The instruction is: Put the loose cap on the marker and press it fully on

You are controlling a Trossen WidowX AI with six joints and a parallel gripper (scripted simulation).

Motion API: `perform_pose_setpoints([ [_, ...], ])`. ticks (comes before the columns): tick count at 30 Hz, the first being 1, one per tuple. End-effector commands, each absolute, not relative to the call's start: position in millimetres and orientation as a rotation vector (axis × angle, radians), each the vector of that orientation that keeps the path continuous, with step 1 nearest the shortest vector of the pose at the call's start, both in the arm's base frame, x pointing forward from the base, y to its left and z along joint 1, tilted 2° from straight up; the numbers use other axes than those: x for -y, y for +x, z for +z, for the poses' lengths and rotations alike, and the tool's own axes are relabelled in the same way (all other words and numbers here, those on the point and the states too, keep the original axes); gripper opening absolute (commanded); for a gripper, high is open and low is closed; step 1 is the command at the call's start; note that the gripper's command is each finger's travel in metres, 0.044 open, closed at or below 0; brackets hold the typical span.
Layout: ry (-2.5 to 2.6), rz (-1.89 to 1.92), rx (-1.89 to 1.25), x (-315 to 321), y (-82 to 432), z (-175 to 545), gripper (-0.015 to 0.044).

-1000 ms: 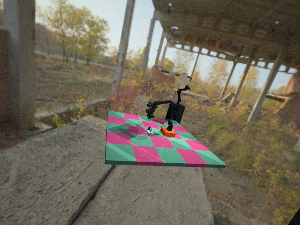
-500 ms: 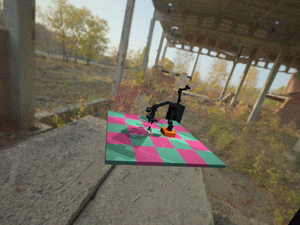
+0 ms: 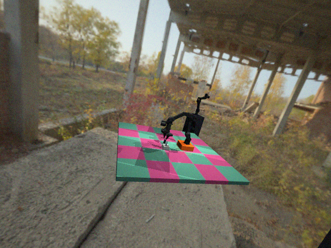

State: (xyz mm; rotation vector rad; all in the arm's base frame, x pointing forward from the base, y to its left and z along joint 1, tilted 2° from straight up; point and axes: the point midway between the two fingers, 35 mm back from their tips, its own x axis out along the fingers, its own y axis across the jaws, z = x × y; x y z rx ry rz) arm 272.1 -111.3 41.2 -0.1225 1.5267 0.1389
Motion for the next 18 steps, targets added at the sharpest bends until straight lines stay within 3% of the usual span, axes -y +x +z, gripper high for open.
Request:
perform_pose_setpoints([
  [1, -0.118, 0.146, -1.533, 110, 271, 33, 0.0244],
  [18, -0.119, 0.149, -1.533, 109, 271, 6, 0.0244],
])
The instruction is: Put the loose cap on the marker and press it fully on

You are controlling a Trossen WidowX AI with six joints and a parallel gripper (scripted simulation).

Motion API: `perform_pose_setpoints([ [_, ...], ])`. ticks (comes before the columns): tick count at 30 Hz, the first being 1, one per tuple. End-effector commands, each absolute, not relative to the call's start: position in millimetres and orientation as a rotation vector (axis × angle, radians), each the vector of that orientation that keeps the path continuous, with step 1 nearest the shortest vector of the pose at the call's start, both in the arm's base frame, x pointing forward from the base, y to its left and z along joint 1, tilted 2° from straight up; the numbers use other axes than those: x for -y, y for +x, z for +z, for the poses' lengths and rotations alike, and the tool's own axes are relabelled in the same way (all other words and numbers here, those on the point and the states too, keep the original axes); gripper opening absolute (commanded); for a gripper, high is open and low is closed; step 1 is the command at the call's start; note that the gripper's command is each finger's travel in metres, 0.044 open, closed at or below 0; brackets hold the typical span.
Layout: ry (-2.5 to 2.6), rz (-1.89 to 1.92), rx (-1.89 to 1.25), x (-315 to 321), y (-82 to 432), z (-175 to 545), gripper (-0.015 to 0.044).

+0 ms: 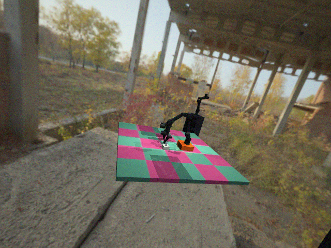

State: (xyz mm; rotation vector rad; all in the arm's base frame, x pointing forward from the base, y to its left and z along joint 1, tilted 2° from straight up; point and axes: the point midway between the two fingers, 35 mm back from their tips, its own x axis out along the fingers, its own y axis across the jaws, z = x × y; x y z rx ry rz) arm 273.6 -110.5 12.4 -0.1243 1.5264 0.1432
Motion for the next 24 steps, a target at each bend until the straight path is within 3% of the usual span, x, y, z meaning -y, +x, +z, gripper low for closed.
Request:
perform_pose_setpoints([
  [1, -0.119, 0.148, -1.533, 109, 271, 4, 0.0244],
  [12, -0.118, 0.147, -1.533, 108, 270, -11, 0.0244],
  [15, -0.118, 0.147, -1.534, 108, 270, -10, 0.0165],
  [24, -0.118, 0.147, -1.534, 109, 270, -11, 0.0105],
])
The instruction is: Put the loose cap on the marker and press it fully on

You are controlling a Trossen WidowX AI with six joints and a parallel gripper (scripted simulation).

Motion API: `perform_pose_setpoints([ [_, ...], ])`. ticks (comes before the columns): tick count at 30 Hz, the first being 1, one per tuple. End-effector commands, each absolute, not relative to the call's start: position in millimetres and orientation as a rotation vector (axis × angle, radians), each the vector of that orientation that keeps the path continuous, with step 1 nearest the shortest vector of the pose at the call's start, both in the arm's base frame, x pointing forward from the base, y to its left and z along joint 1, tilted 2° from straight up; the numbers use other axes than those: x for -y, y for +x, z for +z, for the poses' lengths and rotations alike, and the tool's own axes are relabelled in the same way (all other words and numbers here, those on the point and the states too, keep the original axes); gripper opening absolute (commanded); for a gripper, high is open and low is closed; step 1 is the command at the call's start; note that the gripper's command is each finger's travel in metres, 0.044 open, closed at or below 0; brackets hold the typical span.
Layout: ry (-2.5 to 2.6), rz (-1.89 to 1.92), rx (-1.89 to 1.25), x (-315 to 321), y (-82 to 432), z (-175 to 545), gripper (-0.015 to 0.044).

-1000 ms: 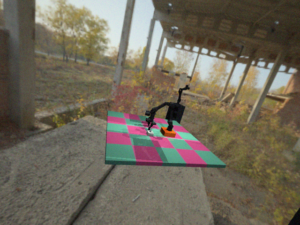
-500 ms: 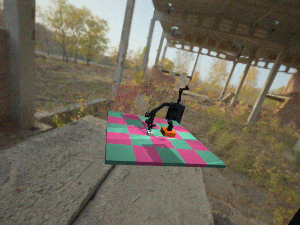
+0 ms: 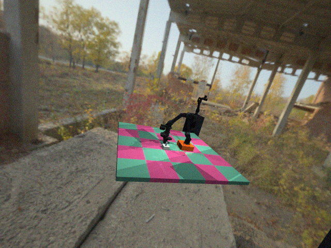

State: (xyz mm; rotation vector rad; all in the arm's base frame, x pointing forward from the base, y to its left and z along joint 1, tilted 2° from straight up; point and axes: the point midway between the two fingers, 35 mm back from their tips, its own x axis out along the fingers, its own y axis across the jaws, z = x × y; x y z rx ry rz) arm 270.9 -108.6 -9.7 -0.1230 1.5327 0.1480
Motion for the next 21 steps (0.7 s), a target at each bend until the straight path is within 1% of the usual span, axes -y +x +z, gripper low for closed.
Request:
perform_pose_setpoints([
  [1, -0.118, 0.147, -1.534, 109, 270, -11, 0.0099],
  [5, -0.118, 0.147, -1.533, 109, 271, -2, 0.0],
  [21, -0.119, 0.146, -1.533, 110, 269, 51, 0.0],
])
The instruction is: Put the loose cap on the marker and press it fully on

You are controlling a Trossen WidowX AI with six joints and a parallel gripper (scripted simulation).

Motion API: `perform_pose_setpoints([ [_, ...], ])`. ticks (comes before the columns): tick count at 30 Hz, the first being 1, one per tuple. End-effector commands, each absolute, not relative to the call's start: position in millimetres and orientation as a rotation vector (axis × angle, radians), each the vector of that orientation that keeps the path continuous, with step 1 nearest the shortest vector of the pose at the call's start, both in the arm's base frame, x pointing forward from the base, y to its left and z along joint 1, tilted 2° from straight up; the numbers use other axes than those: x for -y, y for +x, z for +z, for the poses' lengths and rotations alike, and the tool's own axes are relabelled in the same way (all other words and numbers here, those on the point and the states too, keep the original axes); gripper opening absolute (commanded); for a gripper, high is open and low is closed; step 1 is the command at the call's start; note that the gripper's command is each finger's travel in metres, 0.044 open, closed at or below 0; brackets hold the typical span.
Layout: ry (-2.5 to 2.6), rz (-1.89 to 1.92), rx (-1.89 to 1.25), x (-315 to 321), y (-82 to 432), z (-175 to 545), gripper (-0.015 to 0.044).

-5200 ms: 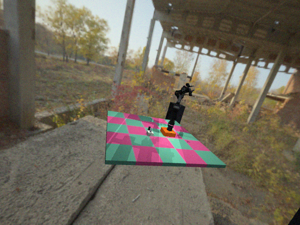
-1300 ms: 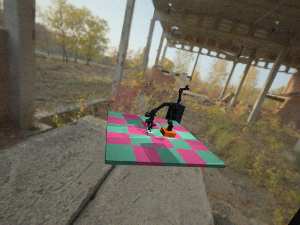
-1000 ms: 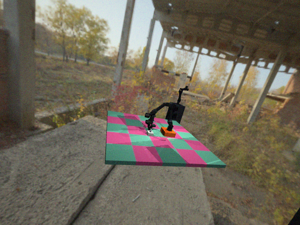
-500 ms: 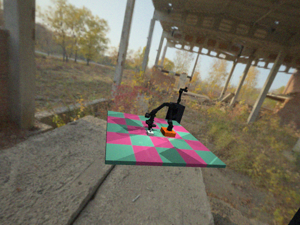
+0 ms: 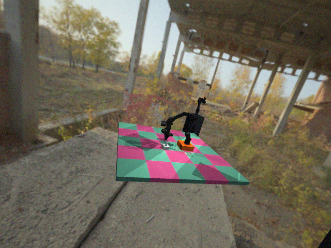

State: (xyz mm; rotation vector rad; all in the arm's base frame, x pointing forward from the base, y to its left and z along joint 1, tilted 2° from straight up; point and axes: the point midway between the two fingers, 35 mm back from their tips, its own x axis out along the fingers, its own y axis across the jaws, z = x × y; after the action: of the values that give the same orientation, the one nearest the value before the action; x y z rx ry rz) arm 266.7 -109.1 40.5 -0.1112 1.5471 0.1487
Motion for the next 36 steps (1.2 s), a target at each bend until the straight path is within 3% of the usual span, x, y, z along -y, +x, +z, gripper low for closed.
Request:
perform_pose_setpoints([
  [1, -0.119, 0.146, -1.533, 110, 269, 51, 0.0],
  [36, -0.113, 0.15, -1.528, 13, 314, 90, 0.0],
])
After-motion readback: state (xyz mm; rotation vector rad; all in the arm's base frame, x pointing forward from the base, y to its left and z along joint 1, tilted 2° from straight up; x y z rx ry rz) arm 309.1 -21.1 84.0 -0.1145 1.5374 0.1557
